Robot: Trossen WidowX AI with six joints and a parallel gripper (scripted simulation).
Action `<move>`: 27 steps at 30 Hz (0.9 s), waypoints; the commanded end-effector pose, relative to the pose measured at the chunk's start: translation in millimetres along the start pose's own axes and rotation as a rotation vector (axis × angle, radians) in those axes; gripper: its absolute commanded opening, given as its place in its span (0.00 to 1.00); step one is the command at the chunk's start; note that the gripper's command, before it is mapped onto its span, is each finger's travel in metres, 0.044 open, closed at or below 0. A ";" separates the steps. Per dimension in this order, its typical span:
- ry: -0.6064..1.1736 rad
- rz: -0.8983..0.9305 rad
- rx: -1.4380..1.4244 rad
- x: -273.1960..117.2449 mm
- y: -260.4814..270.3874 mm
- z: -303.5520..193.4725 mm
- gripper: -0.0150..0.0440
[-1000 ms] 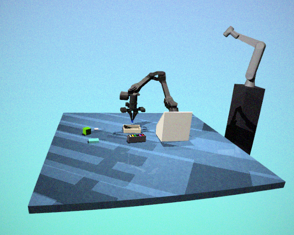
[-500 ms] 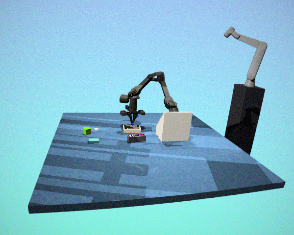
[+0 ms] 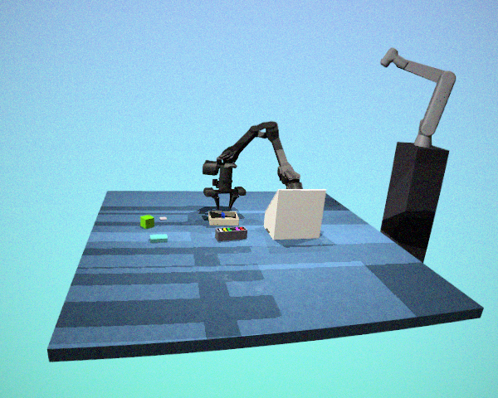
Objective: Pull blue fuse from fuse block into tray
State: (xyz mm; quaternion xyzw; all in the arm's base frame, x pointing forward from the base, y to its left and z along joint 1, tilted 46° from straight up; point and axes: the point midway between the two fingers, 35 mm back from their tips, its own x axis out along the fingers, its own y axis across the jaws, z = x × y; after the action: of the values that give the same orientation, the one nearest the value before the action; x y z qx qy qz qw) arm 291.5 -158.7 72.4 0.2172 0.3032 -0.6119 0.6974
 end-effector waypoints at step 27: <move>0.007 0.002 -0.009 -35.4 0.2 -1.4 0.81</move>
State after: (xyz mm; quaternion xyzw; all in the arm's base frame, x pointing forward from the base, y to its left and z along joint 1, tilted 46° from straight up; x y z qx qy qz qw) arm 289.1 -132.2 95.9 0.2168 0.3079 -0.6092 0.6979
